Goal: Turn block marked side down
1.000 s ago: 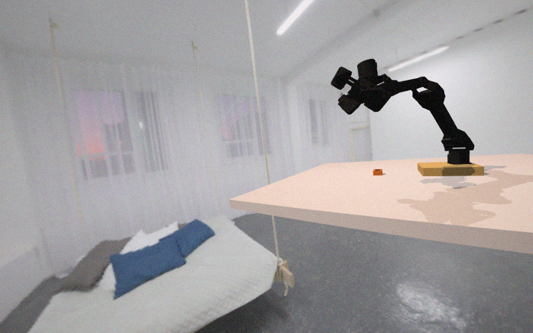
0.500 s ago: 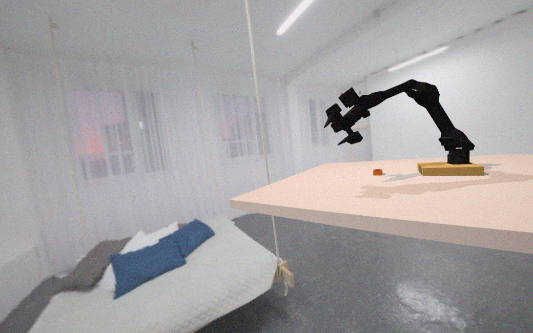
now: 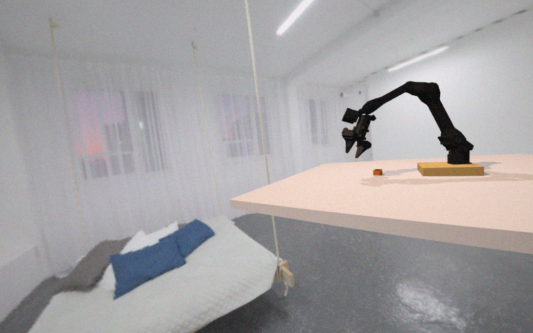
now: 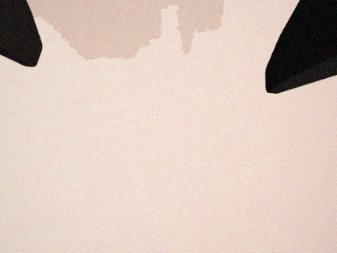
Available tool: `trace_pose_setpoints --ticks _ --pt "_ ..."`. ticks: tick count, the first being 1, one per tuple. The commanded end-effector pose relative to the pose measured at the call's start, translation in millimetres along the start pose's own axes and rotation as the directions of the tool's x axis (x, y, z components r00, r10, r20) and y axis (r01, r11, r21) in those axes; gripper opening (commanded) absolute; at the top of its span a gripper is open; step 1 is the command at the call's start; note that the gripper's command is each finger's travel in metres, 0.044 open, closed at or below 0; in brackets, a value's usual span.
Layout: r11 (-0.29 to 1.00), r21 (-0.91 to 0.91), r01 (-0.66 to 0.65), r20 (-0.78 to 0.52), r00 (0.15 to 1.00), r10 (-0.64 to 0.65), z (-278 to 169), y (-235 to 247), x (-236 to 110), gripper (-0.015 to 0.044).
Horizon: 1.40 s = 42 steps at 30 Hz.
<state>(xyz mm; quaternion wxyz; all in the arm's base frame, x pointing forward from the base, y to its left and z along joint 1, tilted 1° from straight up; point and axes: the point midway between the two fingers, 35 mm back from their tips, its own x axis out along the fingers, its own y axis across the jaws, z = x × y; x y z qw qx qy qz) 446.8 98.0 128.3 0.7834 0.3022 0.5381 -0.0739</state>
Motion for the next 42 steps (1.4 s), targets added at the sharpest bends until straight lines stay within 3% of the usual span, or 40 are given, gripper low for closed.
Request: trace_pose_setpoints --ticks 1,8,16,21,42 --pt "0.966 -0.189 0.179 -0.082 0.977 -0.197 -12.5 -74.9 -14.4 0.0440" --pt "0.872 -0.405 0.276 -0.217 0.897 -0.385 -40.2 -148.0 -37.8 0.0440" --pt "0.872 -0.405 0.276 -0.217 0.897 -0.384 -39.7 -147.9 -37.6 0.0440" --pt "0.872 -0.405 0.276 -0.217 0.897 -0.385 -47.4 -161.5 -6.2 0.0440" --pt "0.872 -0.405 0.276 -0.217 0.897 -0.385 -52.9 -173.4 23.0 0.0440"
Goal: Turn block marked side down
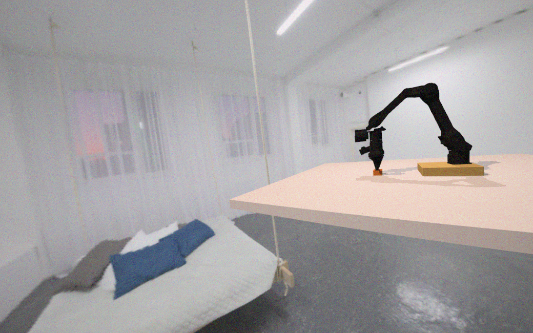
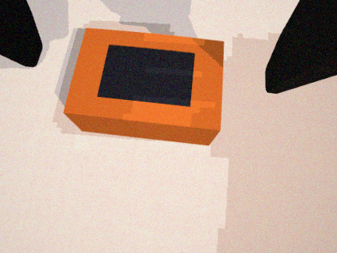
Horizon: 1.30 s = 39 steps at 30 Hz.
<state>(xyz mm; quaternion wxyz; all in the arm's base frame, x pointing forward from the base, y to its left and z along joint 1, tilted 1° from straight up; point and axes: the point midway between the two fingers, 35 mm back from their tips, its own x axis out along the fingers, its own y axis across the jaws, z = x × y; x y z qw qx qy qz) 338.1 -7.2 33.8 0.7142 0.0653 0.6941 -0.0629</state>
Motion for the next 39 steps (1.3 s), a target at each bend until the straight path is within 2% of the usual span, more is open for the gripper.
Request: trace_pose_setpoints --ticks 1,11,17,38,39 --pt "1.000 -0.007 0.004 -0.003 1.000 -0.004 -0.7 -0.7 8.5 0.0440" --pt "1.000 -0.007 0.004 -0.004 1.000 -0.004 -1.3 -0.9 22.0 0.0440" --pt "1.000 -0.007 0.004 -0.004 1.000 -0.004 -1.3 -0.9 22.0 0.0282" --pt "1.000 -0.007 0.004 -0.004 1.000 -0.004 -1.3 -0.9 22.0 0.0142" --pt "1.000 -0.007 0.004 -0.004 1.000 -0.004 -1.2 -0.8 20.7 0.0116"
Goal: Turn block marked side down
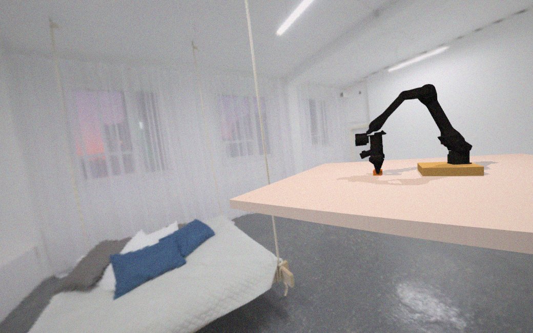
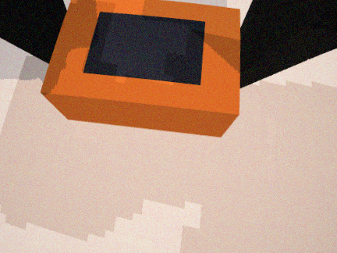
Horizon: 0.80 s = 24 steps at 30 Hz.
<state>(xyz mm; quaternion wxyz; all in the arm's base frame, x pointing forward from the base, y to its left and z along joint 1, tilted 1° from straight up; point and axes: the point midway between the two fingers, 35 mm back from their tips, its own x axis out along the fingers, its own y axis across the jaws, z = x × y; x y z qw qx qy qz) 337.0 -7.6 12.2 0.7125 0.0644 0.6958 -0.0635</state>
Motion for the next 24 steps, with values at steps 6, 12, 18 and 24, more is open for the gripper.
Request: trace_pose_setpoints --ticks 6,12,18,24 --pt "1.000 -0.006 0.001 0.001 1.000 -0.001 0.4 -0.1 -29.8 0.0000" --pt "1.000 -0.007 0.002 0.012 1.000 -0.001 0.6 -0.1 -29.2 0.0000" --pt "1.000 -0.011 0.005 0.107 0.994 -0.004 2.0 0.4 -24.9 0.0000" --pt "1.000 -0.013 0.008 0.204 0.979 -0.005 2.5 0.8 -21.8 0.0000"
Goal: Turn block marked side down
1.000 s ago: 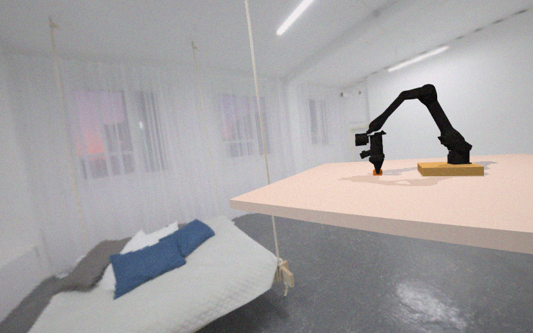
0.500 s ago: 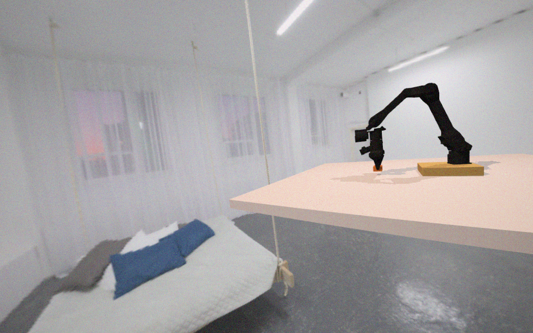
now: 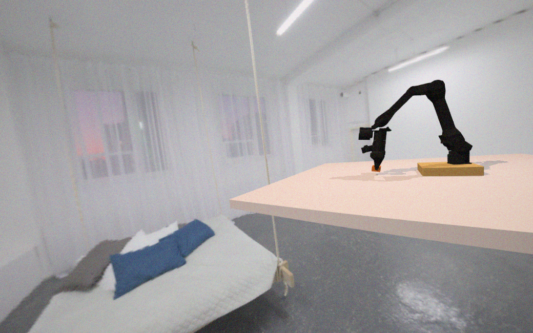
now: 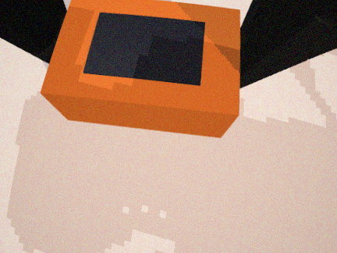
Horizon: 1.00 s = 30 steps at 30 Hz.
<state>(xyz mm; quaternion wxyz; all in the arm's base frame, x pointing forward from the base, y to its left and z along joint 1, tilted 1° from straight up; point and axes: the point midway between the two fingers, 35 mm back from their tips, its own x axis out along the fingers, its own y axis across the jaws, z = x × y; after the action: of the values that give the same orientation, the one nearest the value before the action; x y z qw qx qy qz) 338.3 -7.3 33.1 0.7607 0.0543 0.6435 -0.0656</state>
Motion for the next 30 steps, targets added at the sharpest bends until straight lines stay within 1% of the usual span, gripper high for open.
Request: trace_pose_setpoints --ticks 1,11,22,24,30 --pt "1.000 -0.003 0.003 0.078 0.997 -0.002 0.9 0.3 -0.4 0.0000" --pt "1.000 -0.002 0.003 0.239 0.971 -0.003 -1.1 0.5 1.1 0.0000" --pt "1.000 0.004 -0.002 0.408 0.913 0.000 -6.7 -0.2 -1.8 0.0000" --pt "1.000 0.005 -0.003 0.427 0.904 0.001 -7.7 -0.4 -2.5 0.0000" --pt "1.000 0.005 -0.003 0.431 0.902 0.001 -7.6 -0.4 -2.2 0.0000"
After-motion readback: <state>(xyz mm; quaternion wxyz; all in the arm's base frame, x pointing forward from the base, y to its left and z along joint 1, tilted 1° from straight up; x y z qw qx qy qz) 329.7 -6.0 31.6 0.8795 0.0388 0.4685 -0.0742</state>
